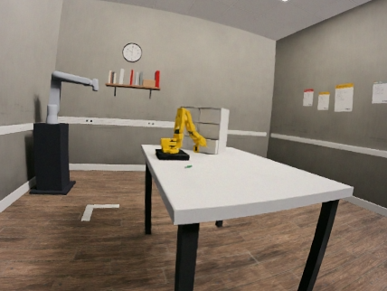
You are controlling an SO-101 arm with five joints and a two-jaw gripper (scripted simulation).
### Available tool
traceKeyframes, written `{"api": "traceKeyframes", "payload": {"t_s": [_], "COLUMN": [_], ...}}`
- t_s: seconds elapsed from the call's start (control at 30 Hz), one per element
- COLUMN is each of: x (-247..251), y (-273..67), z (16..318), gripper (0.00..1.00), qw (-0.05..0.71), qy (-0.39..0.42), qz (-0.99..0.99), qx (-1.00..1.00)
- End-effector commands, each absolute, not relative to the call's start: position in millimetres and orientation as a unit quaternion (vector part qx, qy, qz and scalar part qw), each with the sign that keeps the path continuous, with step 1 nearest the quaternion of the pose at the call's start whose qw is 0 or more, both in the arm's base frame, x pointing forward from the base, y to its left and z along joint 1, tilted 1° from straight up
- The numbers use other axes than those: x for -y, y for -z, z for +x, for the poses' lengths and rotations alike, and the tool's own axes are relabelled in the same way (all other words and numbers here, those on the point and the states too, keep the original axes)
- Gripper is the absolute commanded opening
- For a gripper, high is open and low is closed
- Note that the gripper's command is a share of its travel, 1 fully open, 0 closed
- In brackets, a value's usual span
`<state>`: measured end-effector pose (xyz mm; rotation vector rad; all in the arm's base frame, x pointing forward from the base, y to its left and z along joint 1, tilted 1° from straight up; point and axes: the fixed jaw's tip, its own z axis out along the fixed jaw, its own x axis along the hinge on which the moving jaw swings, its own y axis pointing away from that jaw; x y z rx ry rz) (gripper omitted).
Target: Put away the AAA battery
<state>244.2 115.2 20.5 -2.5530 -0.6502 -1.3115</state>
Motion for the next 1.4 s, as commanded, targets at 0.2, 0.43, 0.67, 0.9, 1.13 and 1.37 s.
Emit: {"api": "traceKeyframes", "payload": {"t_s": [0.2,0.43,0.67,0.9,1.13,1.37], "x": [-124,-130,-131,-137,-141,-144], "y": [-21,-21,-21,-21,-21,-21], "z": [248,253,254,260,263,266], "gripper": [0.00,0.00,0.00,0.00,0.00,0.00], "qw": [0.108,0.110,0.110,0.112,0.113,0.114], "qy": [0.443,0.442,0.442,0.441,0.441,0.441], "qz": [-0.862,-0.861,-0.860,-0.860,-0.859,-0.858], "qx": [0.224,0.228,0.229,0.232,0.235,0.236]}}
